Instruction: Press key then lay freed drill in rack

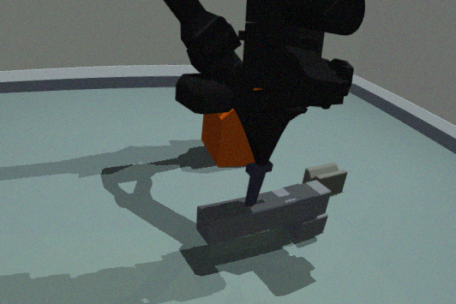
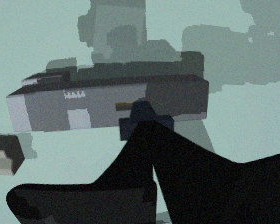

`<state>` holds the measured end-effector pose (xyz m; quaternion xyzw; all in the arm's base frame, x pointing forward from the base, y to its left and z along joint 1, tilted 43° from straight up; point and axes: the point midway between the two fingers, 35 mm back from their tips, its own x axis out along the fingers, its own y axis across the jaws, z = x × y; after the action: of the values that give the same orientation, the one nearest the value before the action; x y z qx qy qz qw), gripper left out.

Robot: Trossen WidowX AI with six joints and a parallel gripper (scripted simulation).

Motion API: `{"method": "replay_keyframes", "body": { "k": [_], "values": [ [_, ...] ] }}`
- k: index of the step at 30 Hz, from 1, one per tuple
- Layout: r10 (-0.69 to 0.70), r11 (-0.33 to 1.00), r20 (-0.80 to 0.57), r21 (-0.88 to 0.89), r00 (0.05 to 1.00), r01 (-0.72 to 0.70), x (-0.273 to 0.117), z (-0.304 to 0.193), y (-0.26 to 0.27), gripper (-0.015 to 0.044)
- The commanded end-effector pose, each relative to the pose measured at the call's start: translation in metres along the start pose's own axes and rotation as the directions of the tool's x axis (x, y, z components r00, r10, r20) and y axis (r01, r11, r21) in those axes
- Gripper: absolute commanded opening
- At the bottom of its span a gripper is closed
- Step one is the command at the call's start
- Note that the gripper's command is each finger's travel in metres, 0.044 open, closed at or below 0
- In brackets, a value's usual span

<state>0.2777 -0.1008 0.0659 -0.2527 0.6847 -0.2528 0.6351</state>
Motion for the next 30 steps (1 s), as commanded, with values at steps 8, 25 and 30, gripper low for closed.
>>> {"method": "replay_keyframes", "body": {
  "k": [8,25,30],
  "values": [
    [-0.013,1.000,-0.060,0.018,0.998,0.014,0.026,-0.008,-0.006,0.0000],
    [-0.009,1.000,-0.060,0.017,0.998,0.010,-0.050,0.003,0.000,0.0236],
    [-0.012,1.000,-0.045,-0.003,0.999,0.012,-0.045,0.005,0.001,0.0368]
  ]
}}
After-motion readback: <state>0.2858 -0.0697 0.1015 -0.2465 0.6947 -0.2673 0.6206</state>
